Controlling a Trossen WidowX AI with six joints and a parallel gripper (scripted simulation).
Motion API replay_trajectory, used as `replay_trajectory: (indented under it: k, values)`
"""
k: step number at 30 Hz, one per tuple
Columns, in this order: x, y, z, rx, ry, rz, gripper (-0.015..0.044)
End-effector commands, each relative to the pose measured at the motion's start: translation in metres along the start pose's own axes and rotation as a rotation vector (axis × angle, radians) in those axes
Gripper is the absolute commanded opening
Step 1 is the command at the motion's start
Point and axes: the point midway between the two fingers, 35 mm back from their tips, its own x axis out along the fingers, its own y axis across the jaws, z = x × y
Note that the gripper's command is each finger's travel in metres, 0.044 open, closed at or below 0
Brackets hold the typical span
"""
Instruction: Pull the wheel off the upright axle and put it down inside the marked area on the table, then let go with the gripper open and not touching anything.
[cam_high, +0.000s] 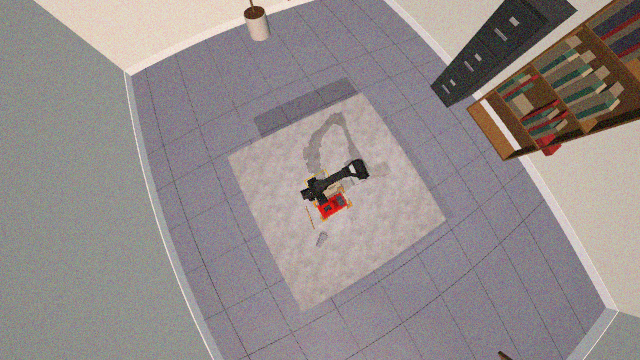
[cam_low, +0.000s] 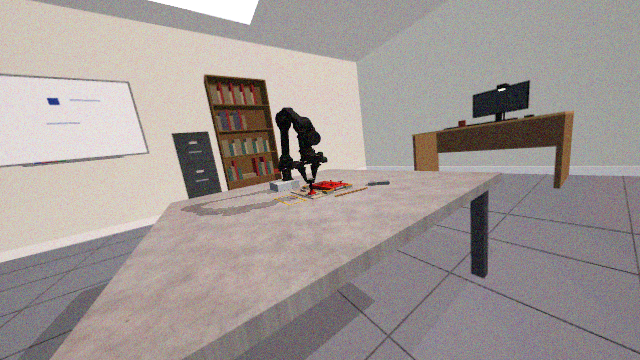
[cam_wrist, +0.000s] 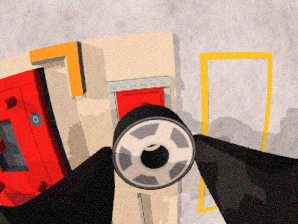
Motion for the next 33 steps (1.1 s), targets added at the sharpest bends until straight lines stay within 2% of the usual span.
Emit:
replay_trajectory:
  k: [1, 12, 15, 33]
  values:
    - [-0.004, 0.0, 0.001, -0.005, -0.007, 0.001, 0.0]
    - [-0.037, 0.0, -0.003, -0.006, -0.007, 0.002, 0.0]
    - [-0.028, -0.001, -0.004, 0.0, 0.006, 0.0, 0.0]
    - [-0.033, -0.057, -0.027, -0.004, 0.002, -0.003, 0.0]
